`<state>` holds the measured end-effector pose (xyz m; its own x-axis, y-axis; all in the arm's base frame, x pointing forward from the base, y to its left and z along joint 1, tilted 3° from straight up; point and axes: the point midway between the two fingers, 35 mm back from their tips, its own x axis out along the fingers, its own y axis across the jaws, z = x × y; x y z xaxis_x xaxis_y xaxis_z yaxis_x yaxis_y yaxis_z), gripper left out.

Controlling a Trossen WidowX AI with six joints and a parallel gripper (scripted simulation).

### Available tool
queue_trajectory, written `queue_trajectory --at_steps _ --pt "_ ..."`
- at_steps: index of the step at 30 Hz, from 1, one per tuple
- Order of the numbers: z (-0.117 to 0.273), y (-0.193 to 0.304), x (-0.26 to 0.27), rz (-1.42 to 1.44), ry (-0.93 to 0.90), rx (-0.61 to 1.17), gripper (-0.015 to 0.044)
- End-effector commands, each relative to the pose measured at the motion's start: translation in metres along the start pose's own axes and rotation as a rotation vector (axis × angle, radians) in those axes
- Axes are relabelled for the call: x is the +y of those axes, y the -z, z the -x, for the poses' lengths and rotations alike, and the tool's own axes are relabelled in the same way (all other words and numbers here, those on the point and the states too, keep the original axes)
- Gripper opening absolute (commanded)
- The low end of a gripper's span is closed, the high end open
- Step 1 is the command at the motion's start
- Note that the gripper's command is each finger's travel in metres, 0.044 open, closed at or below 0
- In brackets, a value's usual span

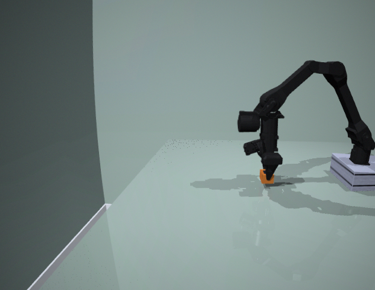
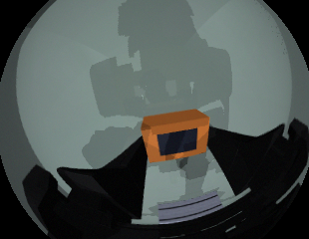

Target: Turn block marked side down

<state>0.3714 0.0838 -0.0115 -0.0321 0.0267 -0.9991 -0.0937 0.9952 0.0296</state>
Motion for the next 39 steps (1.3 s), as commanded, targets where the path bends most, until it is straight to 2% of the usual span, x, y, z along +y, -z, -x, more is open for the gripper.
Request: queue_trajectory --at_steps 1,39 --pt "0.011 -0.002 0.001 -0.001 -0.005 -0.012 0.0000" --pt "0.002 0.003 0.001 -0.002 -0.004 -0.555 0.0000"
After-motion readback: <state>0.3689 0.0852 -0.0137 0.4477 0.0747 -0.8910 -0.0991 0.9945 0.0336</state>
